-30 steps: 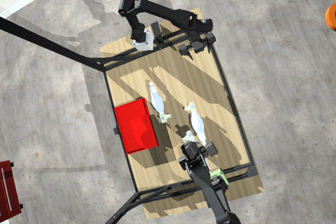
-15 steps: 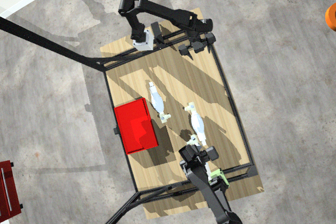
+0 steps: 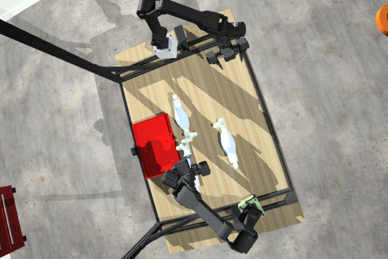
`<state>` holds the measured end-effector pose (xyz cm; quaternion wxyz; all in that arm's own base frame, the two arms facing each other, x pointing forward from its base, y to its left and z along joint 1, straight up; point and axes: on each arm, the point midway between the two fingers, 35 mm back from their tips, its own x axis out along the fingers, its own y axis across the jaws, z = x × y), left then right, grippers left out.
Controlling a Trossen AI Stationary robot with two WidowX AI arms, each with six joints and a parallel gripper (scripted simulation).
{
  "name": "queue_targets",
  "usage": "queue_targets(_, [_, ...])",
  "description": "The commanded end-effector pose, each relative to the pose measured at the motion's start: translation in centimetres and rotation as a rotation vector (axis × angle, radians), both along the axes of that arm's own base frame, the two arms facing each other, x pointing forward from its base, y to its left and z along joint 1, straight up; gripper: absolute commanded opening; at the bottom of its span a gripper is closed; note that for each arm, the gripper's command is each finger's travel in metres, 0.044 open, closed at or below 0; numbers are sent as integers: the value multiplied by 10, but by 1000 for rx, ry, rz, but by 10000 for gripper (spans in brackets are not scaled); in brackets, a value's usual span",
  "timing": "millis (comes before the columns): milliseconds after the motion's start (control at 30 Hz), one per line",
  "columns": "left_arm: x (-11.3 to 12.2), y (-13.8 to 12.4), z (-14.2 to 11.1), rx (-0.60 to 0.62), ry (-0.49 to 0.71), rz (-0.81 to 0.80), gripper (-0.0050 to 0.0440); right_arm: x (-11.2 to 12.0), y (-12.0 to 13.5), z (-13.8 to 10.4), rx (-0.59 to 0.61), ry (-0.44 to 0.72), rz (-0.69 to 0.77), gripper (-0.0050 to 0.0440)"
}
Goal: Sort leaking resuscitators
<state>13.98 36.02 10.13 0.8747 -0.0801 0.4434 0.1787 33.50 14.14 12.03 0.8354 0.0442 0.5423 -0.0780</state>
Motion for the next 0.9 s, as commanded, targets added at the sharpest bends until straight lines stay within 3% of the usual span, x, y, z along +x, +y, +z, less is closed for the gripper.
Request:
queue_targets(0, [0, 0, 0, -1, 1, 0, 440, 49, 50, -6, 8, -19, -18, 0])
queue_targets(333, [0, 0, 0, -1, 1, 0, 440, 119, 128, -33, 8, -19, -18, 0])
queue_targets(600, [0, 0, -1, -2, 1, 0, 440, 144, 159, -61, 8, -17, -18, 0])
queue_targets(867, [0, 0, -1, -2, 1, 0, 440, 170, 182, -39, 8, -17, -18, 0])
